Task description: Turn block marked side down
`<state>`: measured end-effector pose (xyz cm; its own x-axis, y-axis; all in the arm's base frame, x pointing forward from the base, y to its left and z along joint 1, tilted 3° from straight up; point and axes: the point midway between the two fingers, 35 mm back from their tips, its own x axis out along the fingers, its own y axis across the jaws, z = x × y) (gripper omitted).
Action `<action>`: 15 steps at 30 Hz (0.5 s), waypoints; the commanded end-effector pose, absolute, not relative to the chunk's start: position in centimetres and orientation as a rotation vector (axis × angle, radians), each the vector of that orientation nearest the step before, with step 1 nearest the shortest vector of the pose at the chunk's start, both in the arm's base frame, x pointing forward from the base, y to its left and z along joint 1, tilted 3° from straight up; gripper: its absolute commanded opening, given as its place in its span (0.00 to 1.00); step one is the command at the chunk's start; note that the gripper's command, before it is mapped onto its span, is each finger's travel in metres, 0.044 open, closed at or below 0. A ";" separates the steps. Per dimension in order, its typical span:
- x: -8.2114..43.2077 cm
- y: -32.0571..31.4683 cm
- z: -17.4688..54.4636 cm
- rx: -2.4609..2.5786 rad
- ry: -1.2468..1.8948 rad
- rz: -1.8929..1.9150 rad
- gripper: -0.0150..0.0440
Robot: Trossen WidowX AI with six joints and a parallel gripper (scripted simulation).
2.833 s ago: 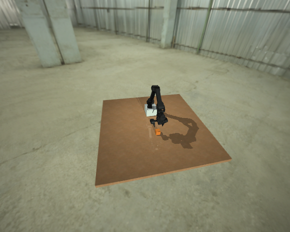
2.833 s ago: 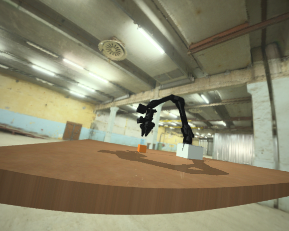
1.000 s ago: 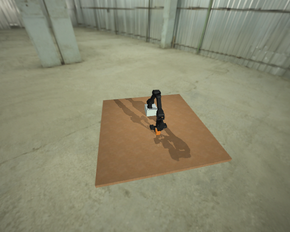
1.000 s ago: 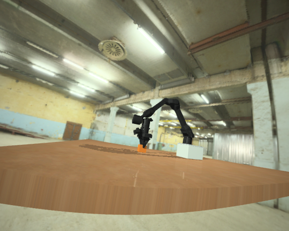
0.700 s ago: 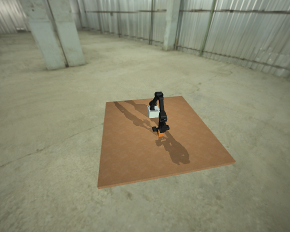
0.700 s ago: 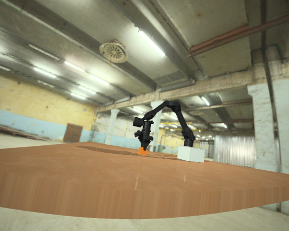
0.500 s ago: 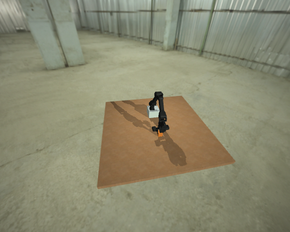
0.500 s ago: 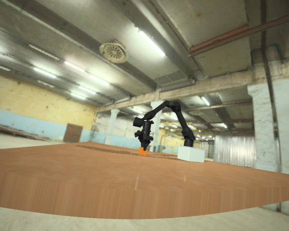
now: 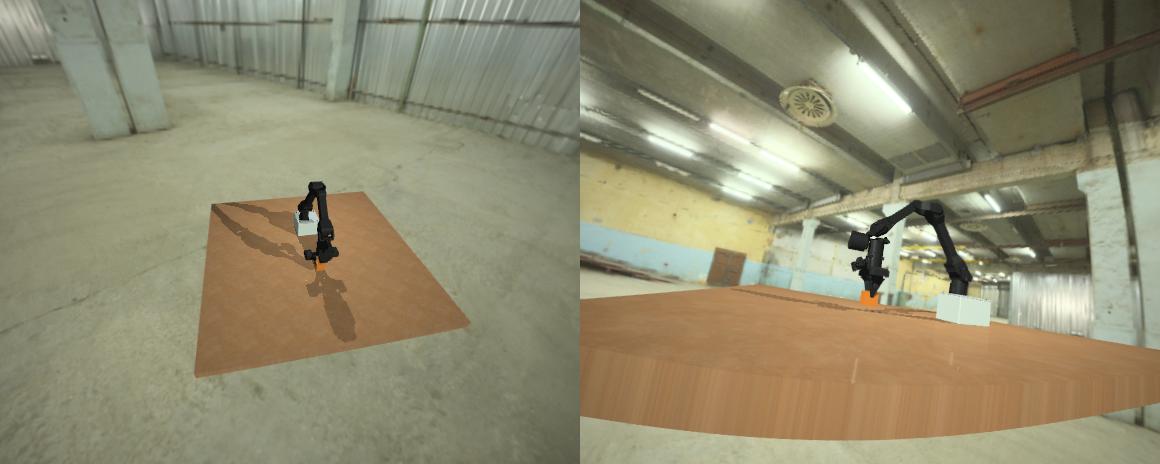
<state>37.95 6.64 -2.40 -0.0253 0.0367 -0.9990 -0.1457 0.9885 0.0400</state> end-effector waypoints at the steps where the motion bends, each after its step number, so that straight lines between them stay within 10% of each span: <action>1: 38.3 6.7 -1.4 -0.085 1.571 0.151 0.25; 15: 38.6 6.8 -2.3 -0.072 1.401 0.153 0.25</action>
